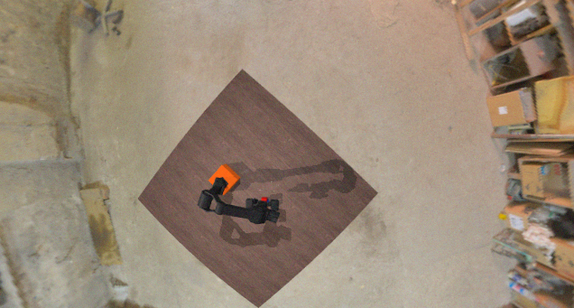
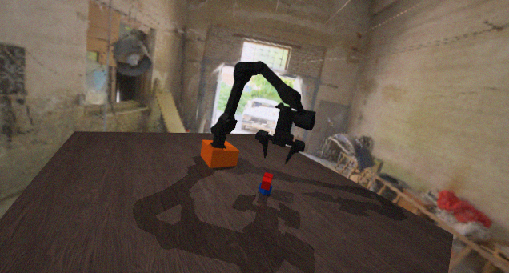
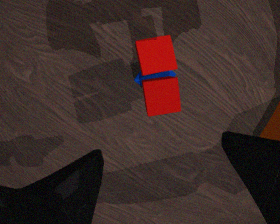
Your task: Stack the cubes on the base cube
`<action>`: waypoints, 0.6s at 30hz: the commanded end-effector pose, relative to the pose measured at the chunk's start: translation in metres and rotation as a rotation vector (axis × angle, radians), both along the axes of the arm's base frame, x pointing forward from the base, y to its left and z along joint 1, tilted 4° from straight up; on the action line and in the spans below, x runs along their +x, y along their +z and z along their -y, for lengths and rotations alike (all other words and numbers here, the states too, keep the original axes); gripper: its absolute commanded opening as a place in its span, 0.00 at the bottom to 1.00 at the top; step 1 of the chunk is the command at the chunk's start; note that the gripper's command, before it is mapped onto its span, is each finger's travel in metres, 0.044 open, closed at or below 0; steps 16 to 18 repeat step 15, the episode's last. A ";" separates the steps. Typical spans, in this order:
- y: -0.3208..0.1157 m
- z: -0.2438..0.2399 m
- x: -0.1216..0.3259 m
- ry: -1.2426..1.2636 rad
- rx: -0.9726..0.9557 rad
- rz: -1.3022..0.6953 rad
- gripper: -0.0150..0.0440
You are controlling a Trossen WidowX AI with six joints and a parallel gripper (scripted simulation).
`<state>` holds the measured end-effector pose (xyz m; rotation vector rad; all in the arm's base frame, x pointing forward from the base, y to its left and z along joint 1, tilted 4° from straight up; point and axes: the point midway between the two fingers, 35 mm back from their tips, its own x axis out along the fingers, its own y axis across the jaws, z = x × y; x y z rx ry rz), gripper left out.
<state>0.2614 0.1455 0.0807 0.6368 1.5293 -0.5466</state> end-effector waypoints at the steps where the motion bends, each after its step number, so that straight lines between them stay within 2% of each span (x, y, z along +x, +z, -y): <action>1: 0.005 -0.046 -0.020 0.019 0.005 0.000 0.93; 5: 0.009 -0.075 -0.039 0.019 0.008 -0.002 0.93; 18: 0.009 -0.075 -0.039 0.019 0.008 -0.002 0.93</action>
